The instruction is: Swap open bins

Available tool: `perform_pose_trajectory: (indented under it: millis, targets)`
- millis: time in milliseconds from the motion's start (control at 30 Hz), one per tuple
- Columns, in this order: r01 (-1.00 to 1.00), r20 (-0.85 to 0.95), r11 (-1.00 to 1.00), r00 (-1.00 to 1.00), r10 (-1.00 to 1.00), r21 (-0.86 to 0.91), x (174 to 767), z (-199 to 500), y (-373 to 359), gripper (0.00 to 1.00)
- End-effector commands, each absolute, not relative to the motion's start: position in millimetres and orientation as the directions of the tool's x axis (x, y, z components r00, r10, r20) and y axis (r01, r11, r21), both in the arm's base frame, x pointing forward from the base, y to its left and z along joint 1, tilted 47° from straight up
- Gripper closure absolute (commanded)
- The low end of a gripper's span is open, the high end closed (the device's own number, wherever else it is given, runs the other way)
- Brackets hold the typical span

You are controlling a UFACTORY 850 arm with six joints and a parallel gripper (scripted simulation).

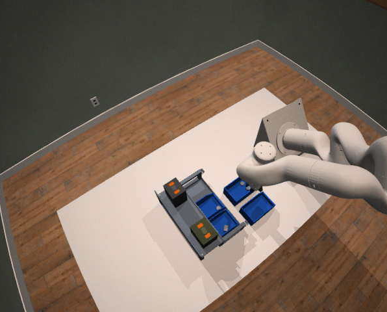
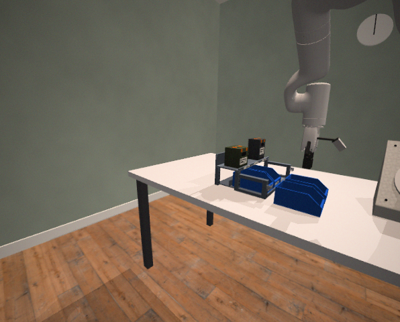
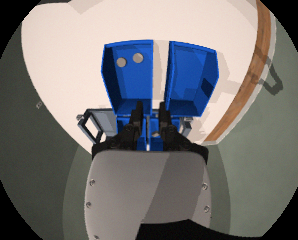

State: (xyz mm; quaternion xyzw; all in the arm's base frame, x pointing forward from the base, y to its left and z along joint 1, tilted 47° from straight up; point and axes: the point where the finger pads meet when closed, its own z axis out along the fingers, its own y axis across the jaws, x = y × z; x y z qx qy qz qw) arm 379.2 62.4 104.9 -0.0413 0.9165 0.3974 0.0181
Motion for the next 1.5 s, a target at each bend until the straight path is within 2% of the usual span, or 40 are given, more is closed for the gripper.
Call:
perform_pose_trajectory:
  millis: [0, 1467]
  targets:
    - [-0.091, -0.067, 0.681, -0.996, -0.061, 0.727, 379.9, 99.0, 68.6, 0.74]
    - [-0.091, -0.067, 0.681, -0.996, -0.061, 0.727, 380.3, 68.0, 101.9, 0.74]
